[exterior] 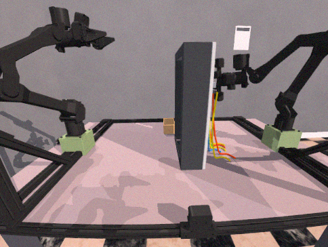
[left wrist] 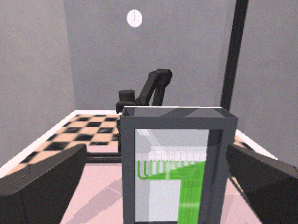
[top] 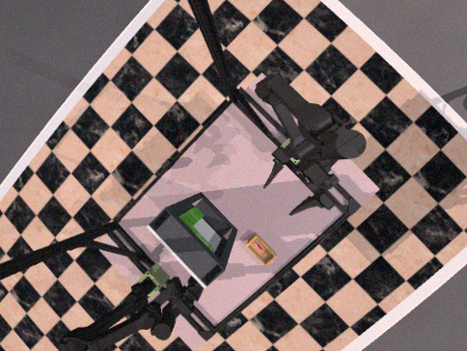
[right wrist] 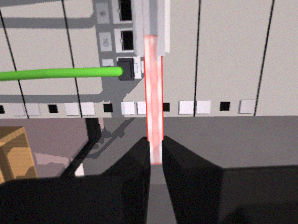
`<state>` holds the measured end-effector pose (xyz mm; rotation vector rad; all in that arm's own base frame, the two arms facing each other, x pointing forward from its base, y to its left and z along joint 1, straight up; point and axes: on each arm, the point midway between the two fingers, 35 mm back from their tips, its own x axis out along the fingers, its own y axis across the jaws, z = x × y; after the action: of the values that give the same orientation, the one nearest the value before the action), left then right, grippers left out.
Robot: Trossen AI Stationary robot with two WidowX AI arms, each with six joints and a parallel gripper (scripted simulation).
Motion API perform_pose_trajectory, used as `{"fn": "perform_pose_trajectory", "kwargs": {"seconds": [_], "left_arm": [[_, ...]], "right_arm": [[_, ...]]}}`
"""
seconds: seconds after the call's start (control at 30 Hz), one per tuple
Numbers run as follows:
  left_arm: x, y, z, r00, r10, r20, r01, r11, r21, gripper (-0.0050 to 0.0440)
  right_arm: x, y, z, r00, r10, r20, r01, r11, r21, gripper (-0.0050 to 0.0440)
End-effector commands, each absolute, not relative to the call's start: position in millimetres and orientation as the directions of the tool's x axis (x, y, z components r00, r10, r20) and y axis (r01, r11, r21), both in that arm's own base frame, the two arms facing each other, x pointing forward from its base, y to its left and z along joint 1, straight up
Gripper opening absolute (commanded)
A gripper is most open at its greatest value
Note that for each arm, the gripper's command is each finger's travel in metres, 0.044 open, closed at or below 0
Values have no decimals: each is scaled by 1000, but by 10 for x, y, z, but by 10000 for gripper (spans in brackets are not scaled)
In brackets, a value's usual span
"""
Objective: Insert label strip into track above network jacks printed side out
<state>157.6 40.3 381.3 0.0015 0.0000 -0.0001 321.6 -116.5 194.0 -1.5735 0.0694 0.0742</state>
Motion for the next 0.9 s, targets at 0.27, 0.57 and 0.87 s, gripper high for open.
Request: {"fn": "perform_pose_trajectory", "kwargs": {"seconds": [0.27, 0.57, 0.87], "left_arm": [[1574, 394, 3836, 1000, 0, 1, 0, 1000, 6, 440], [1574, 394, 3836, 1000, 0, 1, 0, 1000, 6, 440], [1574, 394, 3836, 1000, 0, 1, 0, 1000, 6, 440]], "right_arm": [[3211, -1124, 2018, 997, 4, -71, -71, -11, -997, -50], [3209, -1102, 2016, 997, 4, -71, -71, -11, -997, -50], [3208, -1085, 2014, 997, 4, -71, -71, -11, -997, -50]]}}
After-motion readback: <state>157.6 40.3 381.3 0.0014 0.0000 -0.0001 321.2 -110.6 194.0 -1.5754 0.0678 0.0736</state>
